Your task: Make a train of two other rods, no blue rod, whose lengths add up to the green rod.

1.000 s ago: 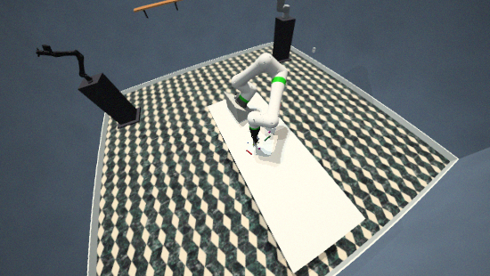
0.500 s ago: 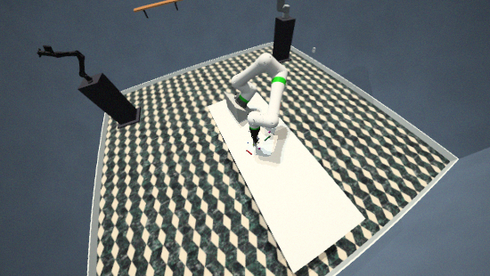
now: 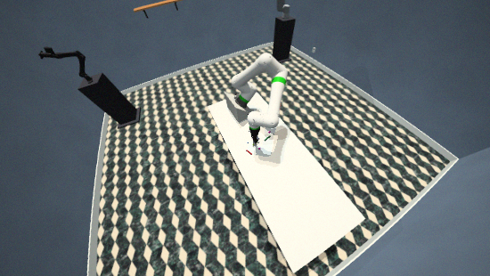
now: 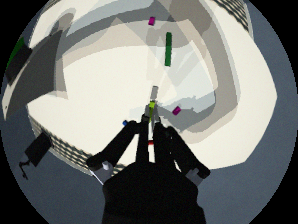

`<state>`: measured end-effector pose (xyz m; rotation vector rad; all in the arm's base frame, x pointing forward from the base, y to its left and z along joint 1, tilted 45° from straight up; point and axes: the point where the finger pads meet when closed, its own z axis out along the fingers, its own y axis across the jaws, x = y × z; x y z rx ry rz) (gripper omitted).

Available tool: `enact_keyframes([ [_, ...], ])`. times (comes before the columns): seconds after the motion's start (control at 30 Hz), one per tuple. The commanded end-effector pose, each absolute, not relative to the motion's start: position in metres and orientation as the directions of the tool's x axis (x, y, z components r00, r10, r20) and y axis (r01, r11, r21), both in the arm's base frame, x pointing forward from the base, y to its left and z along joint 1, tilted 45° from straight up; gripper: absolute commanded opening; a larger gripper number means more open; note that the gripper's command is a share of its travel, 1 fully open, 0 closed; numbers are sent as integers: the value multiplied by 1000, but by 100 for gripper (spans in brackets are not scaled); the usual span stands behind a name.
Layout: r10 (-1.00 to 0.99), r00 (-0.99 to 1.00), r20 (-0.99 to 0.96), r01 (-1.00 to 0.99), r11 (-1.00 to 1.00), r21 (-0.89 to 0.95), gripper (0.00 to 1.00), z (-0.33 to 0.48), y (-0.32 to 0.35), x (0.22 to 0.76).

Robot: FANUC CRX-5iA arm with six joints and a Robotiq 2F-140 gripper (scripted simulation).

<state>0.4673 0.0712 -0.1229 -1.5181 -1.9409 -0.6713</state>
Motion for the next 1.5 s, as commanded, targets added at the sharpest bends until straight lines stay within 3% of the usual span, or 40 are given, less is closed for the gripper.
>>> enact_keyframes([
  [0.0, 682, -185, 707, 973, 226, 37, 3, -123, 71, 467],
  [1.47, 682, -185, 707, 973, 226, 37, 3, -131, 79, 466],
])
